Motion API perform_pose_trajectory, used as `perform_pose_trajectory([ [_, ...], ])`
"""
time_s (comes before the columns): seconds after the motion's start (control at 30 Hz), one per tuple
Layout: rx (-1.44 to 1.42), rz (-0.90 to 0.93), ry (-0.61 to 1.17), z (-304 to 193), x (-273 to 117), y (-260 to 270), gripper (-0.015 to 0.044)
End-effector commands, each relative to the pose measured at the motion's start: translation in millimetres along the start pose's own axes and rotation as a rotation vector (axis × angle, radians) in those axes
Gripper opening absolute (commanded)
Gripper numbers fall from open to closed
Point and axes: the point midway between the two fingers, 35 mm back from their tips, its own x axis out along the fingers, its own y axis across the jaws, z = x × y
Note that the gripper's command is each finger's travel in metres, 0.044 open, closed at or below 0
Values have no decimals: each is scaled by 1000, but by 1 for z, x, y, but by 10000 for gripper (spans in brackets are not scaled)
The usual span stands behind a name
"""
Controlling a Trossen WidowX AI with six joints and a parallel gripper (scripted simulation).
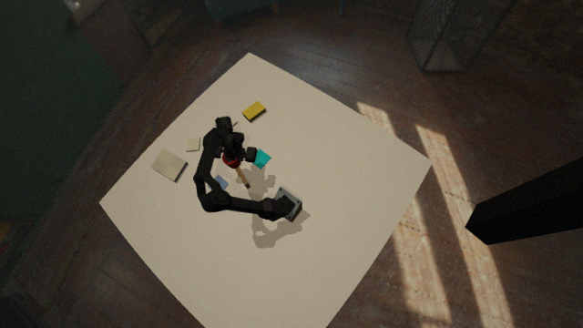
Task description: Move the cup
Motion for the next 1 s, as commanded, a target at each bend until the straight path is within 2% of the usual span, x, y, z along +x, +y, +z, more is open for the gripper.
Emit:
perform_pose_trajectory([
  [0.0, 1, -8, 6, 9, 2, -11, 0],
  [0.97, 1, -11, 2, 60, 4, -77, 0],
])
